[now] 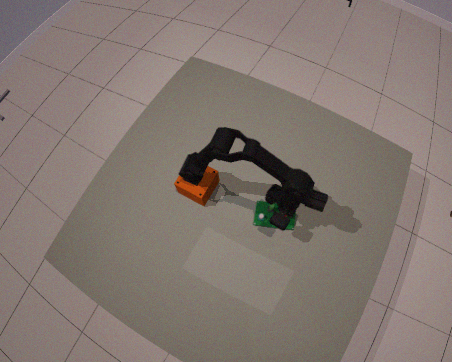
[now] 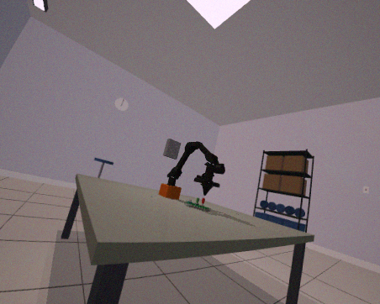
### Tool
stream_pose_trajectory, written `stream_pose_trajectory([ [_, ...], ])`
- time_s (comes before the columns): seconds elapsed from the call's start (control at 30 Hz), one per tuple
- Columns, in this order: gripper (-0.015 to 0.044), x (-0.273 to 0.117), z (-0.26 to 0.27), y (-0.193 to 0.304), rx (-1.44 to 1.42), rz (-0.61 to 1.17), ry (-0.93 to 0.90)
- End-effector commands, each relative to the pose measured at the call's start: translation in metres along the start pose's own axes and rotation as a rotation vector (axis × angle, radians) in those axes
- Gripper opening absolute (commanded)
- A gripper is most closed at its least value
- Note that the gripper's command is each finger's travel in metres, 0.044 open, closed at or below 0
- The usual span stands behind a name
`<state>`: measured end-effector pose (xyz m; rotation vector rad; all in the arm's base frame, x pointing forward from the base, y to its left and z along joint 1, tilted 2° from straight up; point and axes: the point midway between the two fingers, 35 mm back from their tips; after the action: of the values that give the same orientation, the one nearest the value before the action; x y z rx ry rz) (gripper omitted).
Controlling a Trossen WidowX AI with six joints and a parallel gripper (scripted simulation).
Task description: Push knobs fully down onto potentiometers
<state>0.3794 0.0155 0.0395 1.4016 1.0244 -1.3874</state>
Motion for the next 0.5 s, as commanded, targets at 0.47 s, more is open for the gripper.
stream_pose_trajectory([
  [0.47, 0.0000, 0.0140, 0.0001, -0.0009, -0.005, -0.005, 0.000],
])
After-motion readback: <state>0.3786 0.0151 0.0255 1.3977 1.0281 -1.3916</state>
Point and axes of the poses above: the point midway between the two fingers, 35 mm back from their tips, its own x axis out along the fingers, its own z axis across the jaws, y = z × x, and after that the axes turned 7 degrees about x, right-handed
